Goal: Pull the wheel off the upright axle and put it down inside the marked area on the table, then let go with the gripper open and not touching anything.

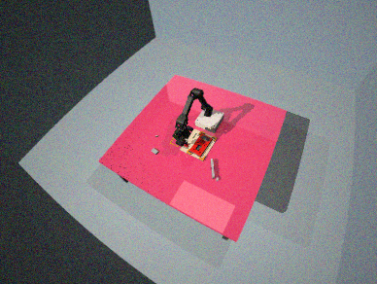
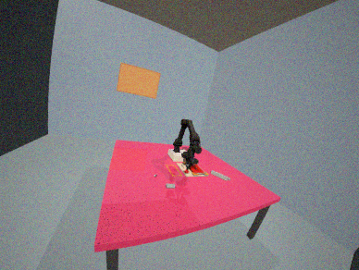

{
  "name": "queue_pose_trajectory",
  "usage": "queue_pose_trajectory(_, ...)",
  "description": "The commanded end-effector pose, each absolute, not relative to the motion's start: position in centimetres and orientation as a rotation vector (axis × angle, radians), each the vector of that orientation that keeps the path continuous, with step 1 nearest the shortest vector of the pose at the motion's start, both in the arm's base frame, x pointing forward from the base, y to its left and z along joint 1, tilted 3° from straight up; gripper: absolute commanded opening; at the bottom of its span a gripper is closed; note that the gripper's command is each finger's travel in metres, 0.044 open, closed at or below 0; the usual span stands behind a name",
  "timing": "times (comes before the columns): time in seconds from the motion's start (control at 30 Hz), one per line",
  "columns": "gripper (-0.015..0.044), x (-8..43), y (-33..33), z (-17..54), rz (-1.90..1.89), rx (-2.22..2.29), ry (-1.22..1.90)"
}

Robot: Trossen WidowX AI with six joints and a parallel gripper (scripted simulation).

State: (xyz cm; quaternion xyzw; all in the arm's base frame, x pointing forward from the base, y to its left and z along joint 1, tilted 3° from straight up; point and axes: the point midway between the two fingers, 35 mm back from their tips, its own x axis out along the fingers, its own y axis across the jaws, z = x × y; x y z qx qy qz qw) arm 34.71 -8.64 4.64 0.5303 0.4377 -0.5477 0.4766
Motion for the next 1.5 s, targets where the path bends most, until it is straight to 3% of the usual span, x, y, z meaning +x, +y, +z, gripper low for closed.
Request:
queue_pose_trajectory(0.0, 0.0, 34.7, -8.7, 5.1, -1.336, 1.297, 1.062)
queue_pose_trajectory(0.77, 0.0, 34.1, -8.3, 8.2, -1.339, 1.292, 1.075)
queue_pose_trajectory(1.47, 0.0, 28.1, -17.4, 9.4, -1.344, 1.287, 1.058)
